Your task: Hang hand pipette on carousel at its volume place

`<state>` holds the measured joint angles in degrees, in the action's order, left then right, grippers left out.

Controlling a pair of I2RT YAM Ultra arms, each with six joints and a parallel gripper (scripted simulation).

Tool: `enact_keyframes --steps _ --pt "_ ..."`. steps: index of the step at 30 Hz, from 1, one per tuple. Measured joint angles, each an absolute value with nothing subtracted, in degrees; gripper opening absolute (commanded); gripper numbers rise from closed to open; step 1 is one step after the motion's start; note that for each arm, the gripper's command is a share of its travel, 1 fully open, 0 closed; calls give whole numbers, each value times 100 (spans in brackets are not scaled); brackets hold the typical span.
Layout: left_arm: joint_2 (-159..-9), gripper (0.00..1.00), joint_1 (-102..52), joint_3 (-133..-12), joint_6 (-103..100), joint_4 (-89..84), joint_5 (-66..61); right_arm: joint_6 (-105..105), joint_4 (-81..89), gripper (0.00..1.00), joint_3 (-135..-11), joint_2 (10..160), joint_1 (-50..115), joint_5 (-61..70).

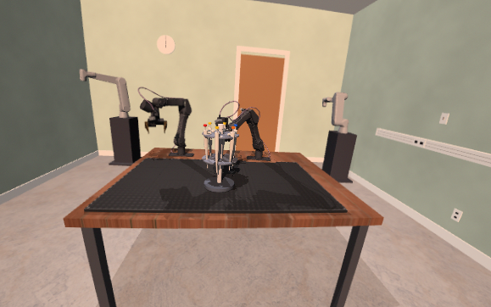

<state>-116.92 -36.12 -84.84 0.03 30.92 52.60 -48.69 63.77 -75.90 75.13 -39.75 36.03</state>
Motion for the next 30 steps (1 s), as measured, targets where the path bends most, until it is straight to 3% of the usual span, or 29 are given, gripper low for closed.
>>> enact_keyframes --steps 30 --pt "-11181 50 -3151 -7747 3 3439 3236 -4869 6377 100 -7590 7513 -3975 3603"
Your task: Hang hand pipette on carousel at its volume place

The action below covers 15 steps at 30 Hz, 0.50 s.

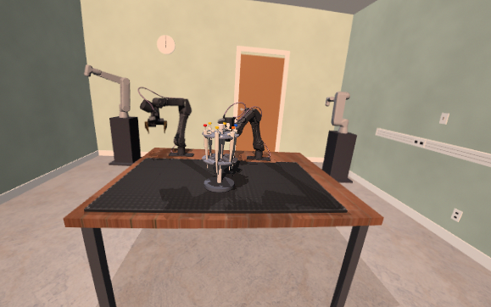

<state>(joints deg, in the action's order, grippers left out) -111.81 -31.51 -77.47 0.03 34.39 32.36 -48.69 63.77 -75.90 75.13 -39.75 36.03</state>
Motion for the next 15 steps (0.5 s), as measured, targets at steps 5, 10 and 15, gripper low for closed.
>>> enact_keyframes --steps 5,10,15 --pt "-10943 50 -2888 -7404 3 3496 2469 -4869 6377 100 -7590 7513 -3975 3603" --pt "-10938 50 -2751 -7404 3 3533 2064 -4869 6377 100 -7590 7513 -3975 3603" --pt "-10936 50 -2755 -7404 3 3533 1905 -4869 6377 100 -7590 7513 -3975 3603"
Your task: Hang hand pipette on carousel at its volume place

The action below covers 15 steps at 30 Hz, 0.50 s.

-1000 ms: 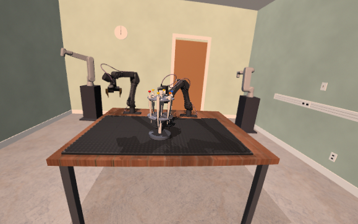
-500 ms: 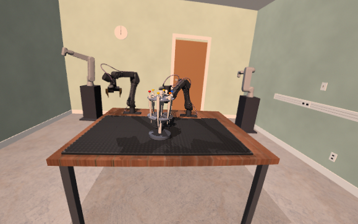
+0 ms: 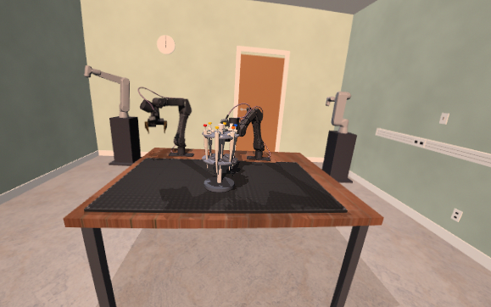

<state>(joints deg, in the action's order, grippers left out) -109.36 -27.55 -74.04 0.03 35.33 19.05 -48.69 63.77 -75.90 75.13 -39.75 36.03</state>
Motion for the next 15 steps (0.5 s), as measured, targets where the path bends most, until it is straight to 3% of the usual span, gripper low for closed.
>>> enact_keyframes --steps 15 --pt "-10831 50 -2296 -7253 3 3566 414 -4869 6377 100 -7590 7513 -3975 3603"
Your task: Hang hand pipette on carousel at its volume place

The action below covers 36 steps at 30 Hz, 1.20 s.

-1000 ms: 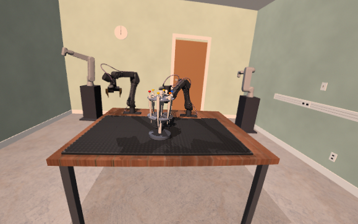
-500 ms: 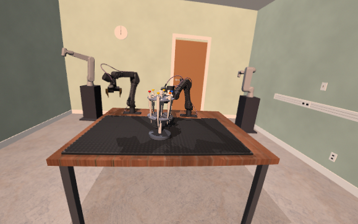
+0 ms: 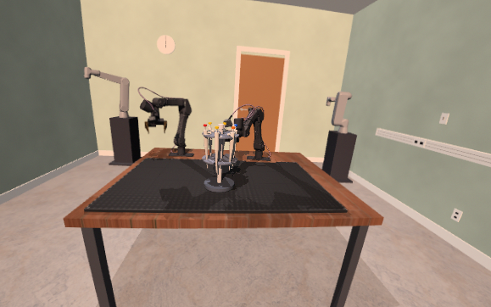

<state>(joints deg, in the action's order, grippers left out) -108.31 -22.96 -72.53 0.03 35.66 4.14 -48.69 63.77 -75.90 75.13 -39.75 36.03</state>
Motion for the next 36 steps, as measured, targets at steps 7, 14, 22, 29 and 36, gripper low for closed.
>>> enact_keyframes --steps 7,14,22,29,36 --pt "-10881 50 -2115 -7266 5 3566 -283 -4869 6377 100 -7590 7513 -3975 3603" --pt "-10916 50 -1822 -7330 3 3557 -1002 -4869 6377 100 -7590 7513 -3975 3603" --pt "-10916 50 -1833 -7358 3 3557 -1175 -4869 6377 100 -7590 7513 -3975 3603" --pt "-10916 12 -1837 -7358 3 3559 -1236 -4869 6377 100 -7590 7513 -3975 3603" --pt "-10916 12 -1837 -7358 3 3559 -1236 -4869 6377 100 -7590 7513 -3975 3603"
